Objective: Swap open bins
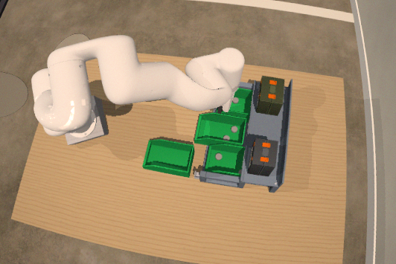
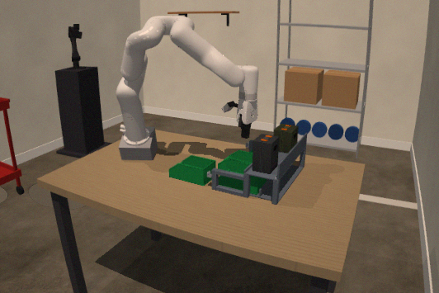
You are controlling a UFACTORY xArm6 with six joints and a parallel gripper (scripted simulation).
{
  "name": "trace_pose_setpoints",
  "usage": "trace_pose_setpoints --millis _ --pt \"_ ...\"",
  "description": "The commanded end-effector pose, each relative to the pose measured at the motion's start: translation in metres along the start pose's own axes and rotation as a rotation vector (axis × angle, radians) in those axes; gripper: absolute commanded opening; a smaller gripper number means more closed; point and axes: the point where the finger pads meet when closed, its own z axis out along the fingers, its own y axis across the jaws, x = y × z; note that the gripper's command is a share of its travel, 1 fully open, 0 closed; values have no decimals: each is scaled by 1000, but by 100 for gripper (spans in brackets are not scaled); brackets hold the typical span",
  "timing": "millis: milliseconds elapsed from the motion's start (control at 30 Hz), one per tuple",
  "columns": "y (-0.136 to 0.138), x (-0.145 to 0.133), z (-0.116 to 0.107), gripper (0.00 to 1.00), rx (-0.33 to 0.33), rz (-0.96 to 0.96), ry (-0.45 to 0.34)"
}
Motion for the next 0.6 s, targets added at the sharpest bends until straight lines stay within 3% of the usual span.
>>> trace_pose_setpoints --millis 0,567 --pt "-8 10 2 0 -1 196 -17" --pt "-50 84 27 0 -12 933 3"
